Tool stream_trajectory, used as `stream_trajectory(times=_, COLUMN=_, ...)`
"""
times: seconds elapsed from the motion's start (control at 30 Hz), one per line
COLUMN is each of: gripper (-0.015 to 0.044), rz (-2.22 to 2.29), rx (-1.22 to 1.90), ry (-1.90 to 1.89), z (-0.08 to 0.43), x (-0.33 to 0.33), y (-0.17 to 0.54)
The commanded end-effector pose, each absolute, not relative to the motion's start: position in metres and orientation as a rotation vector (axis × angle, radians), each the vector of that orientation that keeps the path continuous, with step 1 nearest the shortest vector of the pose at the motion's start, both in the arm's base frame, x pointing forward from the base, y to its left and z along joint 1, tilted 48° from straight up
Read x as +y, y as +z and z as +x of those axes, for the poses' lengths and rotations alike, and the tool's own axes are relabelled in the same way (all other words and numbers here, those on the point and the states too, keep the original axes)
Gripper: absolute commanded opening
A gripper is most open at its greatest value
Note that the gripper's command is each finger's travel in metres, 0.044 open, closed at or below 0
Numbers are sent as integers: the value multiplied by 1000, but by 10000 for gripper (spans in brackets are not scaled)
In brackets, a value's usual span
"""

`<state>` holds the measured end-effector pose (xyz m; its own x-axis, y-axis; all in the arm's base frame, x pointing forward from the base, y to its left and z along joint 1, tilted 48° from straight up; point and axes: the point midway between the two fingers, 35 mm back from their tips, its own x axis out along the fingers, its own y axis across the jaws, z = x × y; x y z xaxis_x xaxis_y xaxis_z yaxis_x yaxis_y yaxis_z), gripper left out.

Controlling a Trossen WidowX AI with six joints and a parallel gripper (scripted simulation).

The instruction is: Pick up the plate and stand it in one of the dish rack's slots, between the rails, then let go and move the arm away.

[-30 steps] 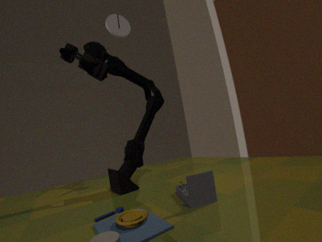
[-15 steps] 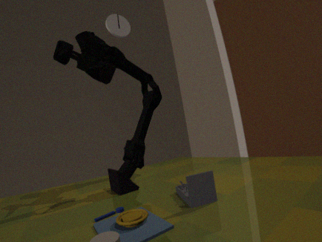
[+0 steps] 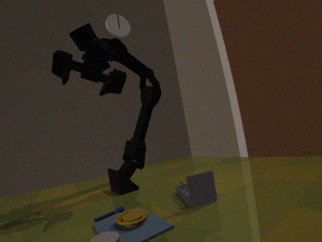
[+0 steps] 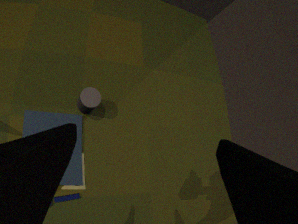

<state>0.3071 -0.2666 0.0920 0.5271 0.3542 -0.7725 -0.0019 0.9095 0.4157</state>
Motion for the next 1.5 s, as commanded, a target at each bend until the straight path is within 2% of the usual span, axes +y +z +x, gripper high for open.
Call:
stream_trajectory(times=0.0, gripper=400, rz=419, rx=1079, ry=281, z=316, x=-246, y=81)
stream_trajectory(times=0.7, gripper=400, rz=452, rx=1570, ry=681, z=328, x=-129, y=41)
stream_trajectory(times=0.9, gripper=400, rz=448, rx=1572, ry=691, z=327, x=-123, y=35)
stream_trajectory(times=1.17, gripper=400, rz=477, rx=1524, ry=788, z=316, x=-53, y=-31)
stream_trajectory(times=1.47, gripper=400, rz=486, rx=1518, ry=797, z=308, x=-45, y=-39)
